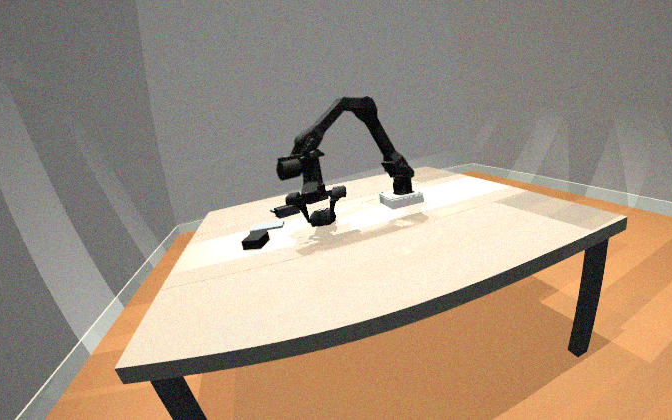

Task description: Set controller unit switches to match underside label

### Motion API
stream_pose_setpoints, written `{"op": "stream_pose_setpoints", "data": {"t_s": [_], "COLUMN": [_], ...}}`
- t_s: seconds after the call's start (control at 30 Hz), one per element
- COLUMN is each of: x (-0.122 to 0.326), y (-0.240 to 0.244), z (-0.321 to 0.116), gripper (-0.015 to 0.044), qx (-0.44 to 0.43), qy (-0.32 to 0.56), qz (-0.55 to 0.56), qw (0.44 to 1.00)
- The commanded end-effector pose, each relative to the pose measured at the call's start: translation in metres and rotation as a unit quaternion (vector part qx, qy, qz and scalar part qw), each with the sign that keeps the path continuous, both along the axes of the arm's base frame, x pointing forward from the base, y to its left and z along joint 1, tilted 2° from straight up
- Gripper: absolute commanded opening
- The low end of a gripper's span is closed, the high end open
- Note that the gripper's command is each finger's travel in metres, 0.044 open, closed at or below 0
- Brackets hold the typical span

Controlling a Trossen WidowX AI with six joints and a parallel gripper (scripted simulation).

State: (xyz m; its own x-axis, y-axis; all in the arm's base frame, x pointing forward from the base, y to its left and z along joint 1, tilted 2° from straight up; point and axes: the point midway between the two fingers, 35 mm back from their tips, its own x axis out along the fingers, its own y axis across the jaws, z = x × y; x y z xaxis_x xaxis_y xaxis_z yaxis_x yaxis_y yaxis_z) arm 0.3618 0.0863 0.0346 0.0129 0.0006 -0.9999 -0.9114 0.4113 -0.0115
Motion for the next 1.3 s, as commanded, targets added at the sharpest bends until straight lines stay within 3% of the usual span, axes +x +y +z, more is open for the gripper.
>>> {"op": "stream_pose_setpoints", "data": {"t_s": [0.0,1.13,1.27], "x": [-0.001,0.001,0.001], "y": [-0.002,0.003,0.004], "z": [-0.004,-0.022,-0.023], "gripper": [0.0338,0.0338,0.044], "qx": [-0.005,-0.001,-0.001], "qy": [0.003,0.002,0.002], "qz": [-0.005,-0.001,-0.001], "qw": [1.0,1.0,1.0]}}
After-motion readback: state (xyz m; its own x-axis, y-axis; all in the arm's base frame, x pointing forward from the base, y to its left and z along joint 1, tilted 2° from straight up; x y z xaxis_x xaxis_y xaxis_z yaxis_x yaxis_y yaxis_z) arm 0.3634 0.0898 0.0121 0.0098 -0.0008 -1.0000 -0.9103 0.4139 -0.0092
